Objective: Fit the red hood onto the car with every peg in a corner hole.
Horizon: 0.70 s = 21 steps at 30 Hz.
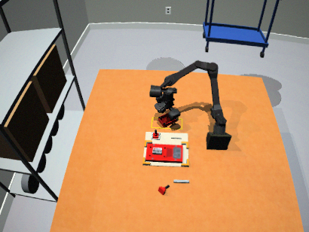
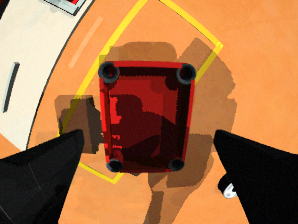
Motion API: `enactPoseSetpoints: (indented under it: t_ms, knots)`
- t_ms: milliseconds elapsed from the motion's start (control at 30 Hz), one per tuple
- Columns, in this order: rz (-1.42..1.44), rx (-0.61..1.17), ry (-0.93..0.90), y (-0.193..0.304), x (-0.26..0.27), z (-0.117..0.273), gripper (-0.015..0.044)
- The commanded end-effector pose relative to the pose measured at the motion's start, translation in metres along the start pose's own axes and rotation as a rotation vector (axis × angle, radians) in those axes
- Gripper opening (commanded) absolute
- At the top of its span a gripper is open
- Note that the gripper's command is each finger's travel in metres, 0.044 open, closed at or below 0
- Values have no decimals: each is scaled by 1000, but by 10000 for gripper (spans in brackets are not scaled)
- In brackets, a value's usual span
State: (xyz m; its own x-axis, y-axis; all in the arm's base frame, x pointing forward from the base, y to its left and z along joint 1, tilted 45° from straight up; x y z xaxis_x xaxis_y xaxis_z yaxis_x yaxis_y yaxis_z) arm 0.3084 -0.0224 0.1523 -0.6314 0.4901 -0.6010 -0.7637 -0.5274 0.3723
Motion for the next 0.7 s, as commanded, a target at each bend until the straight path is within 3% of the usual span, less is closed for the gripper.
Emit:
enactPoseSetpoints:
  t_ms: [0,667]
  knots:
    - [8,7,1,1,1,-5,440]
    - [8,8,2,1,2,-15,440]
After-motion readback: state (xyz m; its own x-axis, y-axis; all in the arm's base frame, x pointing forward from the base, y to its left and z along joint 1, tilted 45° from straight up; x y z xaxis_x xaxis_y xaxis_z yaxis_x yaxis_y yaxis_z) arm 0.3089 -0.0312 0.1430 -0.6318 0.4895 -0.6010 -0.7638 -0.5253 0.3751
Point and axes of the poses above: the point midway between the two fingers, 35 mm back from their tips, its own z axis back along the fingers, its own x axis across the jaws, y = z × x, the point moved 6 cm from there along z, back along the fingers
